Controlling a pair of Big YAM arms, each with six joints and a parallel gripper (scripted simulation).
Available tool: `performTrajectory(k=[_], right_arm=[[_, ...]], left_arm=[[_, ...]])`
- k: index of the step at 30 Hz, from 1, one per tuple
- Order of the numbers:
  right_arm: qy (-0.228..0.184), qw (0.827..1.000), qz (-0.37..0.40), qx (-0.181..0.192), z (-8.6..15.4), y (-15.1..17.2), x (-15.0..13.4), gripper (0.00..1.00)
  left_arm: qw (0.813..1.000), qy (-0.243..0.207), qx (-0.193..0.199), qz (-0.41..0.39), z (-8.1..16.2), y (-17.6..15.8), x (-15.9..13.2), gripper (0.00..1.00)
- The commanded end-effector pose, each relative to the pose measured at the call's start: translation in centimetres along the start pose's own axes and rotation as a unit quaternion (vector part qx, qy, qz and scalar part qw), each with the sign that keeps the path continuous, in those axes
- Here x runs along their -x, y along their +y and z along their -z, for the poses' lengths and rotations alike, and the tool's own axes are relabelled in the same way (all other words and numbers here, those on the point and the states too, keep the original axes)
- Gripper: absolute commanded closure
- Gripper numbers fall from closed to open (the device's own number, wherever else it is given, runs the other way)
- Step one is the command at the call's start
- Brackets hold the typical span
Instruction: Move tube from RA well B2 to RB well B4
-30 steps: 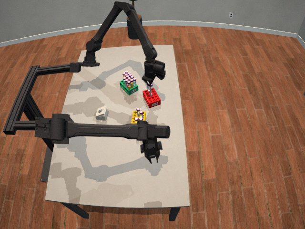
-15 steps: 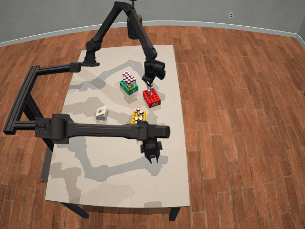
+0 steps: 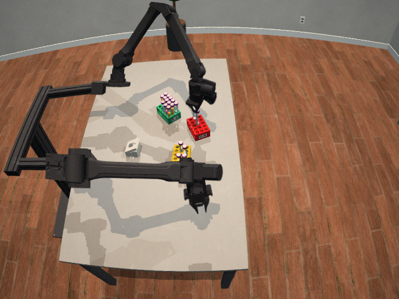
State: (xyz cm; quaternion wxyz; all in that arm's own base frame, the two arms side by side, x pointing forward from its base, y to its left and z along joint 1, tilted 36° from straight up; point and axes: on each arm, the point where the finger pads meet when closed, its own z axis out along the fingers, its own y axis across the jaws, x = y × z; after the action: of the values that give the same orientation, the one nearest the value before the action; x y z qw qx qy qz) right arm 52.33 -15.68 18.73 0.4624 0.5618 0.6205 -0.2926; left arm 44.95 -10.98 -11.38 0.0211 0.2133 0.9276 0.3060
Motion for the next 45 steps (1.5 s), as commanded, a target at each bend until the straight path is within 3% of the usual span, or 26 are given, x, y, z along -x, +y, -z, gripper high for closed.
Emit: performTrajectory(k=[1, 45], right_arm=[[-0.003, 1.0, -0.012, 0.008, 0.5, 0.9, 0.9, 0.7], [-0.003, 1.0, -0.012, 0.008, 0.5, 0.9, 0.9, 0.7]], left_arm=[[1.0, 0.005, 0.0, 0.0, -1.5, 0.2, 0.2, 1.0], [1.0, 0.011, 0.0, -0.004, -3.5, 0.0, -0.8, 1.0]])
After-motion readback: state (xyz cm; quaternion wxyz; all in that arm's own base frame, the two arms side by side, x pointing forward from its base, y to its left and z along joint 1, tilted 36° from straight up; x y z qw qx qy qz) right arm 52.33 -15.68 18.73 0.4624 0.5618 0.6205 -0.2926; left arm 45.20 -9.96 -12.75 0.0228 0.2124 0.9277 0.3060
